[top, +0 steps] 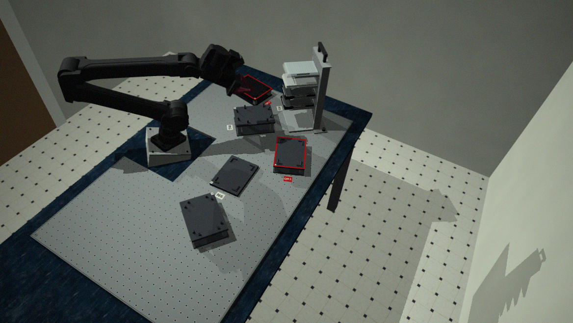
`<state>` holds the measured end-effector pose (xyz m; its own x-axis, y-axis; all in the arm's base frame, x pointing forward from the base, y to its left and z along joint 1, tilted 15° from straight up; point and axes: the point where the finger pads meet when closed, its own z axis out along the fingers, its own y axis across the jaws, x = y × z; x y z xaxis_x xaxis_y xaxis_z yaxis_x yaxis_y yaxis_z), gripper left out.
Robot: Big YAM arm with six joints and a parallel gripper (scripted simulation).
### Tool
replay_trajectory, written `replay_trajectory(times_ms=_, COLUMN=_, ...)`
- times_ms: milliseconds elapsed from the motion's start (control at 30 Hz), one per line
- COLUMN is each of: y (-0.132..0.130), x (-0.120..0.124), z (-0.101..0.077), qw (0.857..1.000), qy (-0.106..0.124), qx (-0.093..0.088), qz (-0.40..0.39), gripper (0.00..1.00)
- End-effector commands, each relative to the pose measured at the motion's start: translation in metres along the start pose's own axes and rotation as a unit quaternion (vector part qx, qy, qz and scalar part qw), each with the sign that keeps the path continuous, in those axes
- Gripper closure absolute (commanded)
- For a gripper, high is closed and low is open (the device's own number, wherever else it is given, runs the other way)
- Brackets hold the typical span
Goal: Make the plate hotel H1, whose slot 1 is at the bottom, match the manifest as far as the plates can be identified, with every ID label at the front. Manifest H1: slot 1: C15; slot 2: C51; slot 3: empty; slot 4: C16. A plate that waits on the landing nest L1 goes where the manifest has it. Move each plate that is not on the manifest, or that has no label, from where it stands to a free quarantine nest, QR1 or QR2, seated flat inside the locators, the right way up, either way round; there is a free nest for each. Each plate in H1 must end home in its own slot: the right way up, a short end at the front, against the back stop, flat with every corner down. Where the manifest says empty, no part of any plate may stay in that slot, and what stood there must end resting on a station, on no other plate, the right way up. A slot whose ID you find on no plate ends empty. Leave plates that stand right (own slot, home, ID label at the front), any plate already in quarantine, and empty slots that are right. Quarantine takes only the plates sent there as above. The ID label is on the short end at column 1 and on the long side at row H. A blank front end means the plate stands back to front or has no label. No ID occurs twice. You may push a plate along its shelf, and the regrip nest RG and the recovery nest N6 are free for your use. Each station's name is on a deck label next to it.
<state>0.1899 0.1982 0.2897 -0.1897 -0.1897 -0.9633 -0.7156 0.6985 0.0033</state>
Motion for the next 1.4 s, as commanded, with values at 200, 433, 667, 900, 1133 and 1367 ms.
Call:
replay_trajectory(times_ms=200, y=0.033, x=-0.046, z=-0.012, qw=0.999, qy=-0.042, qx=-0.019, qz=0.023, gripper=1.00)
replay_trajectory(times_ms=433, y=0.053, x=-0.048, z=-0.010, qw=0.998, qy=-0.041, qx=-0.021, qz=0.030, gripper=1.00)
replay_trajectory(times_ms=667, y=0.077, x=-0.052, z=-0.009, qw=0.998, qy=-0.041, qx=-0.023, qz=0.038, gripper=1.00)
replay_trajectory(times_ms=900, y=0.071, x=-0.060, z=-0.020, qw=0.999, qy=-0.035, qx=-0.018, qz=0.036, gripper=0.00)
replay_trajectory(times_ms=1133, y=0.074, x=-0.076, z=-0.029, qw=0.999, qy=-0.028, qx=-0.021, qz=0.031, gripper=0.00)
replay_trajectory(times_ms=1367, y=0.074, x=-0.089, z=-0.038, qw=0.999, qy=-0.026, qx=-0.021, qz=0.031, gripper=0.00)
